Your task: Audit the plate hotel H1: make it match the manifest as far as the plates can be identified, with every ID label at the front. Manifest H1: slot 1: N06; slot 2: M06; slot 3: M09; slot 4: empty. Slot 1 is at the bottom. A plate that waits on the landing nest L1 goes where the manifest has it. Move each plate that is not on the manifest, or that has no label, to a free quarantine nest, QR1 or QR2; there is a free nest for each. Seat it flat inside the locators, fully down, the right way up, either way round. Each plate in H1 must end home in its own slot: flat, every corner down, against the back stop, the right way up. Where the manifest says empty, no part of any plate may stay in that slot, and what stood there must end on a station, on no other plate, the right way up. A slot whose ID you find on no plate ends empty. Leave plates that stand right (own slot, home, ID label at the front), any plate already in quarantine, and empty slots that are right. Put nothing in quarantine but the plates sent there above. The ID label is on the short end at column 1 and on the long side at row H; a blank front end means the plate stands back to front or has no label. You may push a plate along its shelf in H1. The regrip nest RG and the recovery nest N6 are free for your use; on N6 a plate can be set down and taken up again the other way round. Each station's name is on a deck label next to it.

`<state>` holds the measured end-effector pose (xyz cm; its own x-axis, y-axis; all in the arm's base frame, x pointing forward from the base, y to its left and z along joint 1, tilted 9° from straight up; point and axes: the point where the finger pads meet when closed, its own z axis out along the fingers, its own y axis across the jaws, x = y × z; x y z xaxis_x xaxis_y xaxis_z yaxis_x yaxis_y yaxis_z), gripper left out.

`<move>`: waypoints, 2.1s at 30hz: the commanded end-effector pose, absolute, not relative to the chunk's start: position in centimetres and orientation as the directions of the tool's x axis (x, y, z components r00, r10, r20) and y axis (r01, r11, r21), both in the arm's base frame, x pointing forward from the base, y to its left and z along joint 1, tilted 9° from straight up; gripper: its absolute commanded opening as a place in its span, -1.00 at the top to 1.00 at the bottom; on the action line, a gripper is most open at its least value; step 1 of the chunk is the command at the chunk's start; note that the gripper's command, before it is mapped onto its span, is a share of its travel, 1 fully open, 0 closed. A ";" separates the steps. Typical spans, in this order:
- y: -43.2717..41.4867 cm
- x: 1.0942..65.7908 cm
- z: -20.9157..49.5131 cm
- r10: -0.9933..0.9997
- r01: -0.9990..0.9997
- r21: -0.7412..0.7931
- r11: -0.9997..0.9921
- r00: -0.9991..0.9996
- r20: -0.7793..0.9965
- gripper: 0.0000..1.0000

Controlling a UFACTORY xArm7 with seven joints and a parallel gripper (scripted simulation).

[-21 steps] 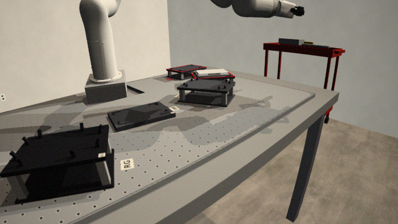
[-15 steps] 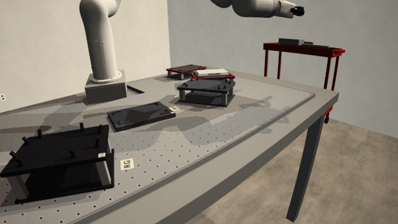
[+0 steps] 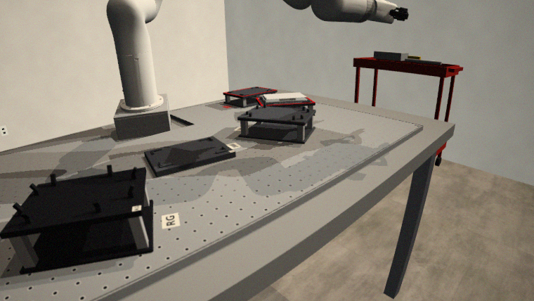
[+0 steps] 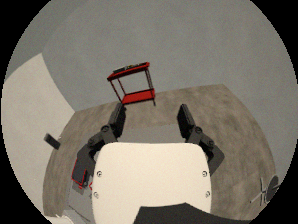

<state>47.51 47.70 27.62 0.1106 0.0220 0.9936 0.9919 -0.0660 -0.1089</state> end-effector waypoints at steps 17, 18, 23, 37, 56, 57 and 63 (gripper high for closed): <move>48.2 46.7 33.9 0.017 0.993 -0.103 -0.064 0.105 0.994 -1.00; 48.2 46.6 34.2 0.017 0.993 -0.103 -0.064 0.105 0.994 -1.00; 48.3 46.4 35.9 0.017 0.993 -0.103 -0.064 0.105 0.994 -1.00; 48.6 45.8 39.8 0.017 0.993 -0.103 -0.064 0.105 0.994 -1.00; 49.0 45.1 45.2 0.017 0.993 -0.103 -0.064 0.105 0.994 -1.00; 49.0 45.1 45.2 0.017 0.993 -0.103 -0.064 0.105 0.994 -1.00; 49.0 45.1 45.2 0.017 0.993 -0.103 -0.064 0.105 0.994 -1.00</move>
<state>45.11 48.98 44.90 0.1086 0.0204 0.9939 0.9921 -0.0655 -0.1071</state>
